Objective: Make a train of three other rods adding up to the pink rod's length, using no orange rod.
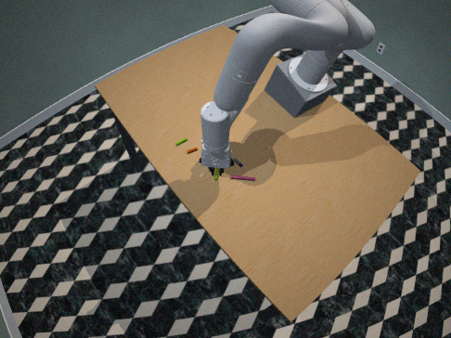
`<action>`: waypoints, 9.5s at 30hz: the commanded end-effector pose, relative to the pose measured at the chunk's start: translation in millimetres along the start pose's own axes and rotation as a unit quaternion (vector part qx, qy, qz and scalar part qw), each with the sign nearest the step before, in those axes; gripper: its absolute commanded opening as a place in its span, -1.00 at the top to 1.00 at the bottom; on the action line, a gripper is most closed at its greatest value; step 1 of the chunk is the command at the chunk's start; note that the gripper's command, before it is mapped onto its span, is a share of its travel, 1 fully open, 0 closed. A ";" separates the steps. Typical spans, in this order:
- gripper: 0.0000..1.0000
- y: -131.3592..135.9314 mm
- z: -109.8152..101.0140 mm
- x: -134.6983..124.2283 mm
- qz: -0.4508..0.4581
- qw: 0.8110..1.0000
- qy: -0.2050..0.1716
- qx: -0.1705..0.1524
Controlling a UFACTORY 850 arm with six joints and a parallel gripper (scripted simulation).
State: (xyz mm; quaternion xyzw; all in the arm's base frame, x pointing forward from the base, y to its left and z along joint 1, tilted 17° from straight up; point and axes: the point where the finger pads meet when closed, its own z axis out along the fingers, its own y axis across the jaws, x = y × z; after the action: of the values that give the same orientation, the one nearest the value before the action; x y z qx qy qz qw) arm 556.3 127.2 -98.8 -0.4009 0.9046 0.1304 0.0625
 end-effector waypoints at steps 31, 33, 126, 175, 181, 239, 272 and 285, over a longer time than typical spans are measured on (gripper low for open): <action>0.51 -0.7 -0.7 -0.8 0.000 1.000 -0.001 0.001; 0.51 -0.8 -0.7 -0.9 0.000 1.000 -0.001 0.001; 0.51 -1.3 13.4 -1.4 0.000 1.000 -0.001 0.001; 0.92 -1.3 13.4 -1.4 0.000 1.000 -0.001 0.001; 0.92 -1.3 13.3 -1.4 0.000 1.000 -0.001 0.001; 0.92 31.5 -87.0 75.3 -0.331 0.944 -0.003 0.000; 0.92 39.2 -77.7 92.1 -0.394 0.919 0.000 0.001; 0.92 39.5 -33.9 92.4 -0.394 0.919 0.000 0.001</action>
State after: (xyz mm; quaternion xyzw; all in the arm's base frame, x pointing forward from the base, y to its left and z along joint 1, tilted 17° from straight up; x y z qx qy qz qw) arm 463.5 74.2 -68.6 -0.7252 0.6732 0.0969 0.1069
